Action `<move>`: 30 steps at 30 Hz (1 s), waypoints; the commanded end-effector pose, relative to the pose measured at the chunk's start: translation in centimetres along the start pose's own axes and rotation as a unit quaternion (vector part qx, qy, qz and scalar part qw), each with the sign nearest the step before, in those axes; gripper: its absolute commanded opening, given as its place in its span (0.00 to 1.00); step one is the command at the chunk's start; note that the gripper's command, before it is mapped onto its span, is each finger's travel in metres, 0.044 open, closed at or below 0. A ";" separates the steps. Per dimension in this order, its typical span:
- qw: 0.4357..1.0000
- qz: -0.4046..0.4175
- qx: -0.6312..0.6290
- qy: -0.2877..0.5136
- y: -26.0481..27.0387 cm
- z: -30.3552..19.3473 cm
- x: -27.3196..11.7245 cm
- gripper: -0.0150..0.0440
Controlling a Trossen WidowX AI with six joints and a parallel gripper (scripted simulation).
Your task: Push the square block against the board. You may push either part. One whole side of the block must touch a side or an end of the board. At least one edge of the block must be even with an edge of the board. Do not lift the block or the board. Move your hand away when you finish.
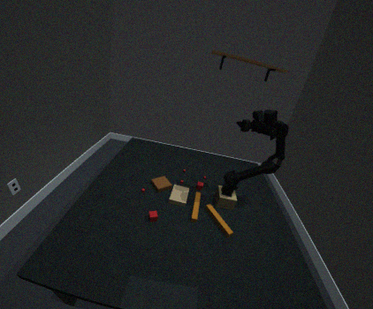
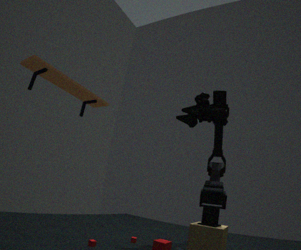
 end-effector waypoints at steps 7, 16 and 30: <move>0.999 0.017 -0.037 0.015 1.8 -0.2 0.7 0.62; 0.988 0.074 -0.118 0.066 8.8 -1.0 3.0 0.25; 0.925 0.184 -0.264 0.200 23.6 -8.2 6.6 0.25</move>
Point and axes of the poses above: the point midway between the two fingers, 35 mm back from their tips, its own x axis out along the fingers, its own y axis across the jaws, z = x × y, the point moved 1 cm from there along -x, back along the fingers, and after that the axes turned 3 degrees about x, right-handed, at the moved point
